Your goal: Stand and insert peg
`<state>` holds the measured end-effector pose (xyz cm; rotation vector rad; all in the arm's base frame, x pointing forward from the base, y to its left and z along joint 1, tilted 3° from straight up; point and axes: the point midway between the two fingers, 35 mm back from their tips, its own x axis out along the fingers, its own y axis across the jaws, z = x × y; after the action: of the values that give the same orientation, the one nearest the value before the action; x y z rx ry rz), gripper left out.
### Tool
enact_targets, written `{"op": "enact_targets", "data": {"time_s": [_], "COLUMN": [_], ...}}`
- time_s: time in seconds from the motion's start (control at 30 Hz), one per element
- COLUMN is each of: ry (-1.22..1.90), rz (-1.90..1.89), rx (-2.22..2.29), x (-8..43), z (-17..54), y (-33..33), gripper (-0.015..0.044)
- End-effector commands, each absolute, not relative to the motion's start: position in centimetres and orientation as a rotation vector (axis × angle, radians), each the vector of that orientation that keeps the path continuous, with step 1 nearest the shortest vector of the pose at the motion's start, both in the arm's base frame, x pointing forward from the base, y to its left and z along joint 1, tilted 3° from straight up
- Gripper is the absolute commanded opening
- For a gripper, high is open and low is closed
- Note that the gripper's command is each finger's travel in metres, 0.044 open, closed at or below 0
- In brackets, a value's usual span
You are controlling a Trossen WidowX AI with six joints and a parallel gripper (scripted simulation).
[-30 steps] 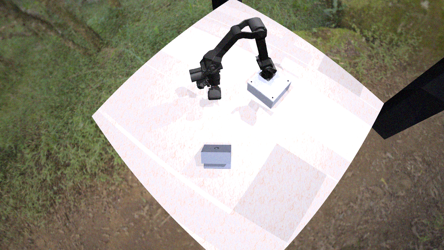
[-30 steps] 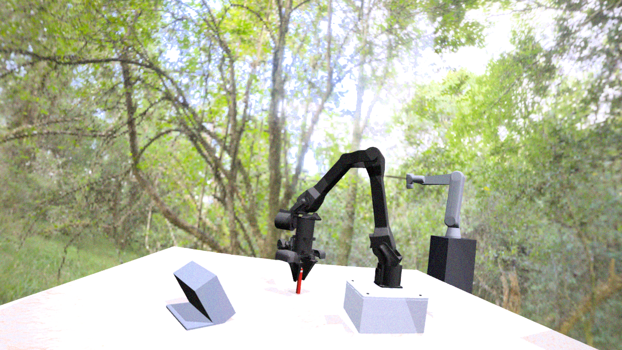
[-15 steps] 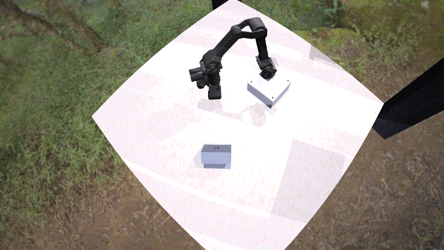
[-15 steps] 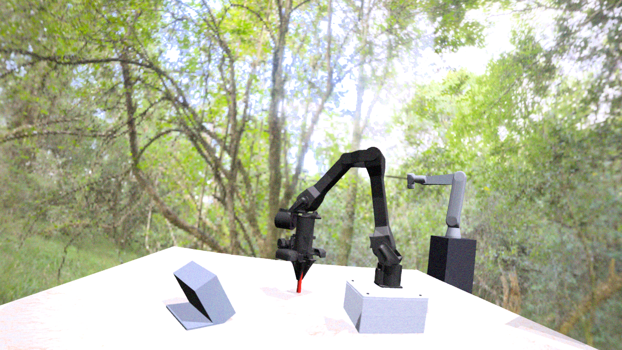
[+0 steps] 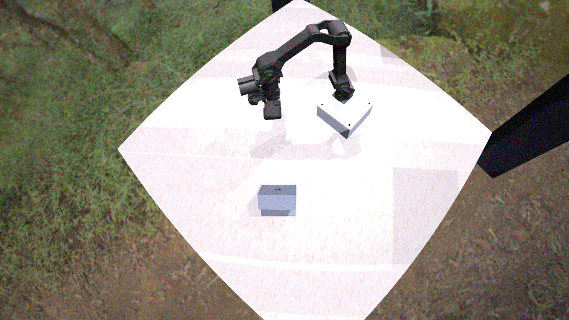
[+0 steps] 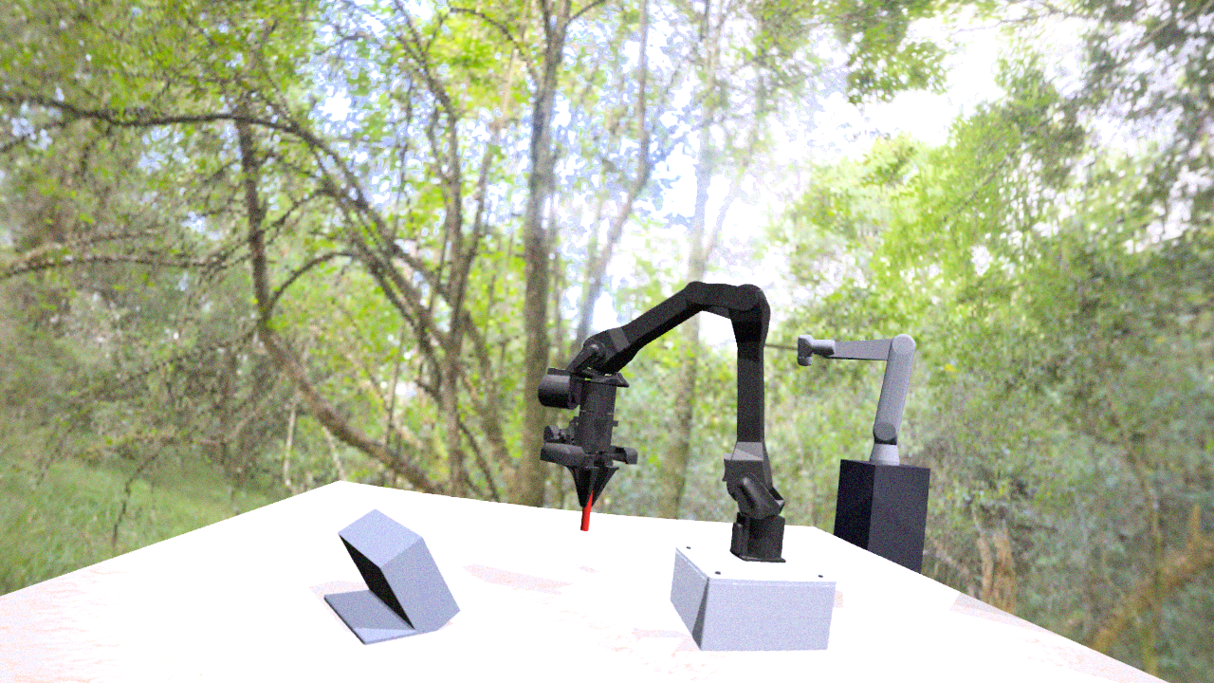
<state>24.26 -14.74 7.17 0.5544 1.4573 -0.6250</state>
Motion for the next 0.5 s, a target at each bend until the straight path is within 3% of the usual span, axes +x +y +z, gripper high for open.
{"op": "enact_targets", "data": {"time_s": [0.0,0.47], "ry": [1.451,1.369], "rz": [-0.630,-0.524], "rx": [0.553,0.599], "x": [24.3,26.5], "z": [8.1,7.1], "y": [-14.7,-13.4], "gripper": [0.0000,0.0000]}}
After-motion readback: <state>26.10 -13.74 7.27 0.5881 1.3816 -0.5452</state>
